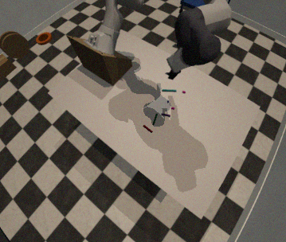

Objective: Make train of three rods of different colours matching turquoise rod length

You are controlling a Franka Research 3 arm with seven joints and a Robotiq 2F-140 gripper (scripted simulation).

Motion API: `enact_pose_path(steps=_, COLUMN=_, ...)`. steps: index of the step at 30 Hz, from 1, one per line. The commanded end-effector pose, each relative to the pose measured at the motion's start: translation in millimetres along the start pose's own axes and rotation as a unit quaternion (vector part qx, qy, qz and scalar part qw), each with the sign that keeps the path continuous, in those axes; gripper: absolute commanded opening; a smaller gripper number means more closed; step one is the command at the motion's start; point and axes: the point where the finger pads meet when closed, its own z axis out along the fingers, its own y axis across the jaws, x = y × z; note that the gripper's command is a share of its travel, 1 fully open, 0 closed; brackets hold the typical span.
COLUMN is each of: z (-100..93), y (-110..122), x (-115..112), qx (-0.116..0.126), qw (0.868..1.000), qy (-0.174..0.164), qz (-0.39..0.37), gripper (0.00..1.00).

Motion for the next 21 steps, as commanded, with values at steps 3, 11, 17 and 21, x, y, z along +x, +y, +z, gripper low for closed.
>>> enact_pose_path(steps=3, z=-14.1, y=2, x=-3, qx=0.048, qw=0.997, qy=0.030, qz=-0.059, gripper=1.00)
enact_pose_path(steps=11, z=-14.1, y=2, x=-3, qx=0.048, qw=0.997, qy=0.030, qz=-0.059, gripper=1.00)
enact_pose_path(steps=17, z=-14.1, y=2, x=-3, qx=0.048, qw=0.997, qy=0.030, qz=-0.059, gripper=1.00)
enact_pose_path(steps=21, z=-30.1, y=7, x=-6, qx=0.093, qw=0.987, qy=0.066, qz=-0.113, gripper=1.00)
